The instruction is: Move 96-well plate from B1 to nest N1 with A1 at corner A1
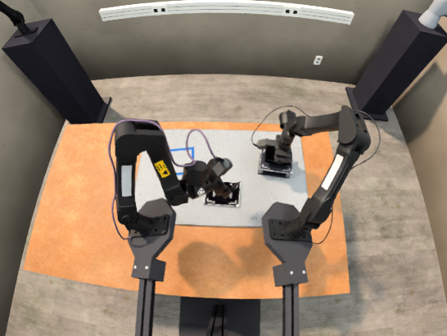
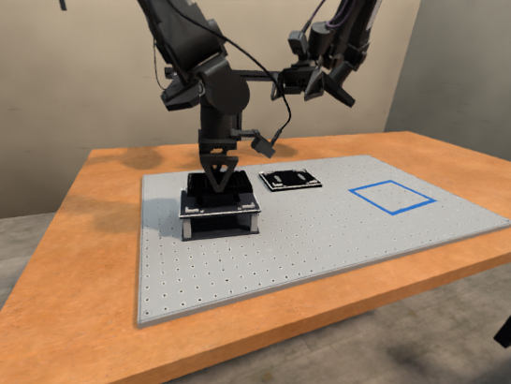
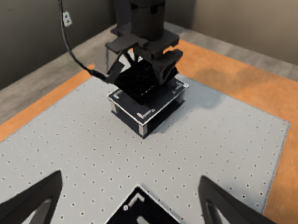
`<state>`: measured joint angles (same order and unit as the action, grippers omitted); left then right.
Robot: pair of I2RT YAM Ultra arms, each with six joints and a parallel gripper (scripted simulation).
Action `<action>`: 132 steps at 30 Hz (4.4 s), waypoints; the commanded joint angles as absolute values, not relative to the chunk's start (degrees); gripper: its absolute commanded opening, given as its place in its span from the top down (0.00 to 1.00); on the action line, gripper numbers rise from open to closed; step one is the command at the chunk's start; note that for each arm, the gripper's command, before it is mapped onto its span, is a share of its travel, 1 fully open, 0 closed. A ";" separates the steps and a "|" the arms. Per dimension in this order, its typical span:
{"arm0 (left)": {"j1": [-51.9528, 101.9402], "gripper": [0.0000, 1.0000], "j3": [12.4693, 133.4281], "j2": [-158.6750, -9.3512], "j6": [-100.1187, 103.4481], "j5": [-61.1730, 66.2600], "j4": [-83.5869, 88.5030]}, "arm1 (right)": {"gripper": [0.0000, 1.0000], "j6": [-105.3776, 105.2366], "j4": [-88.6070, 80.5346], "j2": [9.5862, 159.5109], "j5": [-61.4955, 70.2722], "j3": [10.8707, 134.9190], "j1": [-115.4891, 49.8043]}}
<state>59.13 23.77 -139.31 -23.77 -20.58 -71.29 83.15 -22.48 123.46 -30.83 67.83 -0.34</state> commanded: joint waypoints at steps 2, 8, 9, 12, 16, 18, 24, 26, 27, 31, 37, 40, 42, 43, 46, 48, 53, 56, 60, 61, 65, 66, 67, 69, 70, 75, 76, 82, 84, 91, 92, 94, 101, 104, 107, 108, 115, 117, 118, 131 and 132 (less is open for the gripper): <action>59.98 0.00 23.98 -139.92 -23.32 -20.68 -72.54 | 0.21 83.57 -21.44 123.59 -29.68 68.34 -0.69; 59.64 0.00 23.99 -139.42 -23.63 -20.59 -71.85 | 0.21 84.24 -20.20 124.49 -29.50 66.74 0.26; 59.64 0.00 23.99 -139.42 -23.63 -20.59 -71.85 | 0.21 83.75 -20.47 124.73 -29.52 66.47 0.44; 59.64 0.00 23.99 -139.42 -23.63 -20.59 -71.85 | 0.21 83.81 -20.41 124.77 -29.52 66.49 0.12; 59.64 0.00 23.99 -139.42 -23.63 -20.59 -71.85 | 0.21 83.83 -20.34 124.34 -29.52 67.10 0.12; 59.64 0.00 23.99 -139.42 -23.63 -20.59 -71.85 | 0.21 83.83 -20.34 124.34 -29.52 67.10 0.12; 59.64 0.00 23.99 -139.42 -23.63 -20.59 -71.85 | 0.21 84.20 -19.71 124.54 -30.54 66.41 0.59; 59.64 0.00 23.99 -139.42 -23.63 -20.59 -71.85 | 0.21 84.40 -19.13 125.12 -30.49 66.28 0.19; 59.64 0.00 23.99 -139.42 -23.63 -20.59 -71.85 | 0.21 84.55 -18.74 125.22 -29.96 66.17 0.22; 59.64 0.00 23.99 -139.42 -23.63 -20.59 -71.85 | 0.21 84.90 -17.84 125.57 -29.88 65.93 0.71; 59.64 0.00 23.99 -139.42 -23.63 -20.59 -71.85 | 0.21 86.24 -15.19 127.95 -29.55 67.41 1.88; 59.64 0.00 23.99 -139.42 -23.63 -20.59 -71.85 | 0.21 87.03 -14.04 129.32 -29.13 68.01 2.34; 59.64 0.00 23.99 -139.42 -23.63 -20.59 -71.85 | 0.21 87.59 -13.41 129.82 -28.55 67.97 3.09; 59.64 0.00 23.99 -139.42 -23.63 -20.59 -71.85 | 0.21 87.76 -13.23 130.04 -28.33 67.98 3.31; 59.64 0.00 23.99 -139.42 -23.63 -20.59 -71.85 | 0.21 88.01 -13.01 130.36 -27.97 67.99 3.64; 59.64 0.00 23.99 -139.42 -23.63 -20.59 -71.85 | 0.21 87.97 -14.08 129.57 -27.92 67.38 3.65; 59.64 0.00 23.99 -139.42 -23.63 -20.59 -71.85 | 0.21 87.34 -16.44 126.40 -27.79 66.10 3.24; 59.64 0.00 23.99 -139.42 -23.63 -20.59 -71.85 | 0.21 87.36 -16.44 126.40 -27.76 66.10 3.26; 59.64 0.00 23.99 -139.42 -23.63 -20.59 -71.85 | 0.21 87.36 -16.44 126.40 -27.76 66.10 3.26; 59.64 0.00 23.99 -139.42 -23.63 -20.59 -71.85 | 0.21 87.39 -16.41 126.92 -28.23 66.73 3.27; 59.64 0.00 23.99 -139.42 -23.63 -20.59 -71.85 | 0.21 87.19 -17.52 126.06 -27.79 66.04 3.10; 59.64 0.00 23.99 -139.42 -23.63 -20.59 -71.85 | 0.21 87.08 -17.77 125.84 -28.29 66.01 3.00; 59.64 0.00 23.99 -139.42 -23.63 -20.59 -71.85 | 0.21 86.94 -18.06 125.57 -28.32 65.97 2.87; 59.64 0.00 23.99 -139.42 -23.63 -20.59 -71.85 | 0.21 86.68 -18.64 125.05 -28.38 65.91 2.27; 59.64 0.00 23.99 -139.42 -23.63 -20.59 -71.85 | 0.21 86.57 -18.90 124.83 -28.40 65.89 2.17; 59.64 0.00 23.99 -139.42 -23.63 -20.59 -71.85 | 0.21 86.07 -19.32 124.48 -28.44 65.87 2.01; 59.64 0.00 23.99 -139.42 -23.63 -20.59 -71.85 | 0.21 86.07 -19.32 124.48 -28.43 65.87 2.01; 59.64 0.00 23.99 -139.42 -23.63 -20.59 -71.85 | 0.21 86.07 -19.34 124.47 -28.43 65.87 2.00; 59.64 0.00 23.99 -139.42 -23.63 -20.59 -71.85 | 0.21 86.07 -19.34 124.47 -28.43 65.87 2.00; 59.64 0.00 23.99 -139.42 -23.63 -20.59 -71.85 | 0.21 85.88 -19.38 124.45 -27.78 65.86 1.98; 59.64 0.00 23.99 -139.42 -23.63 -20.59 -71.85 | 0.21 85.81 -19.40 124.41 -27.64 65.84 1.96; 59.64 0.00 23.99 -139.42 -23.63 -20.59 -71.85 | 0.21 85.63 -19.46 124.25 -27.27 65.76 1.85; 59.64 0.00 23.99 -139.42 -23.63 -20.59 -71.85 | 0.21 85.29 -19.51 123.61 -26.51 65.42 1.42; 59.64 0.00 23.99 -139.42 -23.63 -20.59 -71.85 | 0.21 85.29 -19.51 123.38 -26.49 65.39 1.27; 59.64 0.00 23.99 -139.42 -23.63 -20.59 -71.85 | 0.21 85.37 -19.52 123.36 -26.50 65.47 1.26; 59.64 0.00 23.99 -139.42 -23.63 -20.59 -71.85 | 0.21 85.37 -19.53 123.36 -26.50 65.47 1.26; 59.64 0.00 23.99 -139.42 -23.63 -20.59 -71.85 | 0.21 85.37 -19.53 123.36 -26.50 65.47 1.26; 59.64 0.00 23.99 -139.42 -23.63 -20.59 -71.85 | 0.21 85.37 -19.53 123.36 -26.50 65.47 1.26; 59.64 0.00 23.99 -139.42 -23.63 -20.59 -71.85 | 0.21 85.37 -19.53 123.36 -26.50 65.47 1.26; 59.64 0.00 23.99 -139.42 -23.63 -20.59 -71.85 | 0.21 86.55 -14.61 128.05 -29.45 67.52 1.75; 59.64 0.00 23.99 -139.42 -23.63 -20.59 -71.85 | 0.21 86.55 -14.61 128.05 -29.45 67.52 1.75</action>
<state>59.13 23.77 -139.31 -23.77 -20.58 -71.31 85.97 -16.51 127.15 -29.87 66.04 2.42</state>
